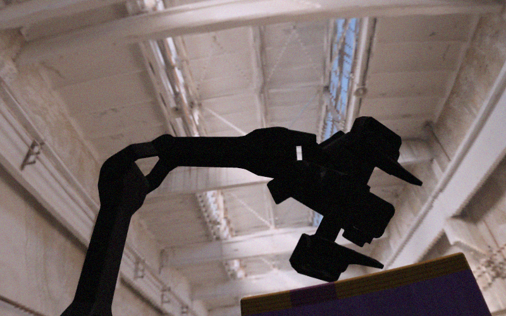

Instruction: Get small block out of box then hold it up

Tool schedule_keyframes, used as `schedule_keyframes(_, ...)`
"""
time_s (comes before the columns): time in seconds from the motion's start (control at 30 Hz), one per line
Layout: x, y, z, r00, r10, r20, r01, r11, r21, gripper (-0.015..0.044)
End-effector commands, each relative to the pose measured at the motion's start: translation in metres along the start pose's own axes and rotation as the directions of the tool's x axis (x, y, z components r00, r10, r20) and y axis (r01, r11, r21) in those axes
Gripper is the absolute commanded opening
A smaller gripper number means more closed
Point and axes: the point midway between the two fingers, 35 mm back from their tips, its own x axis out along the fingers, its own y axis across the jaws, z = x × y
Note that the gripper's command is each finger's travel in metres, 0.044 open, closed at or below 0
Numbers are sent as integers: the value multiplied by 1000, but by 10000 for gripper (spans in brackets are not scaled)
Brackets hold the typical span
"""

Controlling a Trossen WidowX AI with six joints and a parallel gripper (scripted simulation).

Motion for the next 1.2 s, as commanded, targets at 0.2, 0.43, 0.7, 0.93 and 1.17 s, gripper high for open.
schedule_keyframes(0.2, -86, 133, 18, 892, 445, -76, -392, 680, -620, 400)
schedule_keyframes(0.43, -97, 145, 14, 872, 477, -112, -422, 614, -667, 400)
schedule_keyframes(0.7, -93, 149, 16, 872, 477, -112, -422, 614, -667, 400)
schedule_keyframes(0.93, -85, 156, 19, 872, 477, -112, -422, 614, -667, 400)
schedule_keyframes(1.17, -77, 164, 22, 872, 477, -112, -421, 614, -667, 400)
